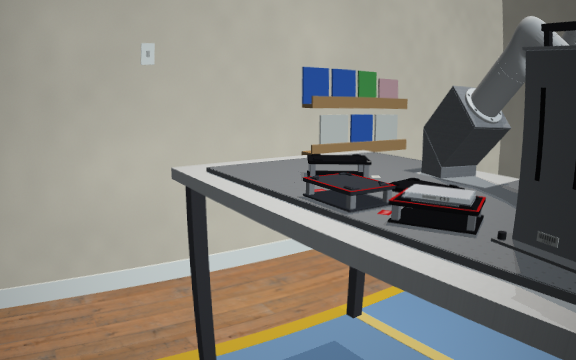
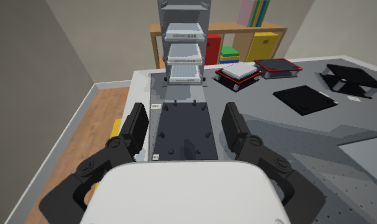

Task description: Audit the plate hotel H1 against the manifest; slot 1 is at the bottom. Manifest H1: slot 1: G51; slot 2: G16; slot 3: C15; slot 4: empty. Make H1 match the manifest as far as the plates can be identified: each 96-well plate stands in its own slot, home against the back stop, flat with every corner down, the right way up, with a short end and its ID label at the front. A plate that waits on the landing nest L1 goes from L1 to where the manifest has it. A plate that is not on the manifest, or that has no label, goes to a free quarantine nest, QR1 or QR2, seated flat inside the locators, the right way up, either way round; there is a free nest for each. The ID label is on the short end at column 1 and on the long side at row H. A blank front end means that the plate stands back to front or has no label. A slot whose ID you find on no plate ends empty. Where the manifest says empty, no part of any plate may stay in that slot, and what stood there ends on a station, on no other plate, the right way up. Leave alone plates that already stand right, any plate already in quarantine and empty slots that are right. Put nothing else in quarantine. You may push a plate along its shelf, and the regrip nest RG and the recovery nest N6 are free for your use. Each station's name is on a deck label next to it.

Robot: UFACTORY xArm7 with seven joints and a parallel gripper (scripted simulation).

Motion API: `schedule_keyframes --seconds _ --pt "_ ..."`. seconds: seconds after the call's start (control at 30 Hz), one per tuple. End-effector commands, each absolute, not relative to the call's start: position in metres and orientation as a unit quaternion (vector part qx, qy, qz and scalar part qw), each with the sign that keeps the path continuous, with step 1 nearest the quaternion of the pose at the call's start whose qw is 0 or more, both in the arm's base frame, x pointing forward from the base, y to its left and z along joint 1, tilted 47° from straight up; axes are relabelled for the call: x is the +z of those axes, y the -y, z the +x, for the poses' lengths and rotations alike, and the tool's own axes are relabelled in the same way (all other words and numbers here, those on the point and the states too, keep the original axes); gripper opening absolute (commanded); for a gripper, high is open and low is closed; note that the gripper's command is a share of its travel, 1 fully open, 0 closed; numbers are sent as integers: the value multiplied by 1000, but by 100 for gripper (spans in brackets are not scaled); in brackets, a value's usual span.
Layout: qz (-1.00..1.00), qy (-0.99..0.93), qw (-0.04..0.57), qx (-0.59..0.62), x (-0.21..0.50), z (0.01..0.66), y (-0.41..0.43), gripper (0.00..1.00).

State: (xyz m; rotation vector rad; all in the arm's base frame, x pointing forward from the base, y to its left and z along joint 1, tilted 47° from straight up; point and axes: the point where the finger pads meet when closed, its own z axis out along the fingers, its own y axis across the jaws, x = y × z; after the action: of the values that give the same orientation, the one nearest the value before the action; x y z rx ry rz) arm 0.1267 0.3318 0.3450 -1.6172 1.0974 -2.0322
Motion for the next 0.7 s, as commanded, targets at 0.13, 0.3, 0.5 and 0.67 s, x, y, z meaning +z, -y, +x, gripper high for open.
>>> schedule_keyframes --seconds 0.13,0.3,0.5,0.67 --pt "-566 -385 162 -711 356 141 -316 100" --pt "-566 -385 162 -711 359 147 -311 100" --pt "-566 -385 162 -711 366 157 -301 100" --pt "-566 -385 162 -711 372 165 -292 100"
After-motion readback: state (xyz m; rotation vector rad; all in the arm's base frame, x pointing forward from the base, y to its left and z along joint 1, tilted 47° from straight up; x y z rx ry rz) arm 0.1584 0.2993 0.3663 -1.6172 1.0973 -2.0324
